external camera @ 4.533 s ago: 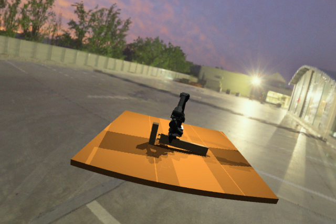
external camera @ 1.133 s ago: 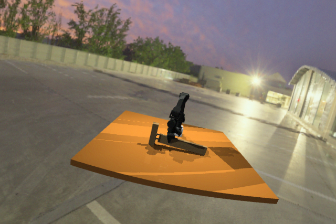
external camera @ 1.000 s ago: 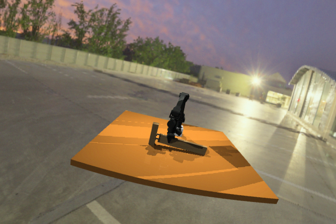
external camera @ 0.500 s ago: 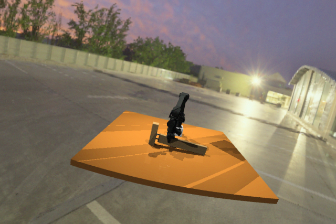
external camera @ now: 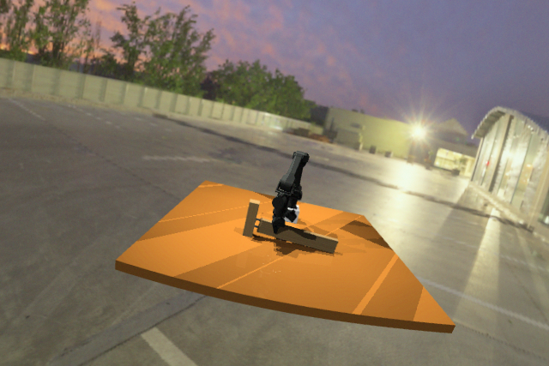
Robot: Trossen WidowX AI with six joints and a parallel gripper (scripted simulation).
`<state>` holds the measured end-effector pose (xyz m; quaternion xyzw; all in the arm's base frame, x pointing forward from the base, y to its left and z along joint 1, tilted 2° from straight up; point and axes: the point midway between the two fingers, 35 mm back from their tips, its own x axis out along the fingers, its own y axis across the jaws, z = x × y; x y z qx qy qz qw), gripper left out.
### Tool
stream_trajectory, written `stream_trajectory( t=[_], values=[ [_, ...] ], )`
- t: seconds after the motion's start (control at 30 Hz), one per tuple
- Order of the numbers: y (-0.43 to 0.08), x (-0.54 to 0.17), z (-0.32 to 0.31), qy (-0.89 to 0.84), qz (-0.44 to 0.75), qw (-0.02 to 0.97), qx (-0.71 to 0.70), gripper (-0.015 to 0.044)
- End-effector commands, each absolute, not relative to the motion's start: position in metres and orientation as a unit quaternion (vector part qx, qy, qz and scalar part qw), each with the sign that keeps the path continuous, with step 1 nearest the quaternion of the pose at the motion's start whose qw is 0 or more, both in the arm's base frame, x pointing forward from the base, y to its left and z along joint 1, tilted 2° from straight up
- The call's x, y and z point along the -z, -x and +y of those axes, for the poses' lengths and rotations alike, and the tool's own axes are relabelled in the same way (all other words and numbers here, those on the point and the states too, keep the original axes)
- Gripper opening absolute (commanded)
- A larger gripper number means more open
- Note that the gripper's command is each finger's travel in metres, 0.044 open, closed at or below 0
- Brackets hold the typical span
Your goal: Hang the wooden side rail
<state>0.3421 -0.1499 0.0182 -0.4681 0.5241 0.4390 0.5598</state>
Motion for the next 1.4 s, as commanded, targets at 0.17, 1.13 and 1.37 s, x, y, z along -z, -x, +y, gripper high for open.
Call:
stream_trajectory(
  t=[0.17, 1.13, 1.37],
  values=[
    [-0.3446, -0.0208, -0.1526, 0.472, 0.523, 0.559, -0.437, 0.0],
    [-0.3418, -0.0187, -0.1554, 0.472, 0.523, 0.559, -0.437, 0.0],
    [-0.3416, -0.0194, -0.1561, 0.472, 0.523, 0.559, -0.437, 0.0]
  ],
)
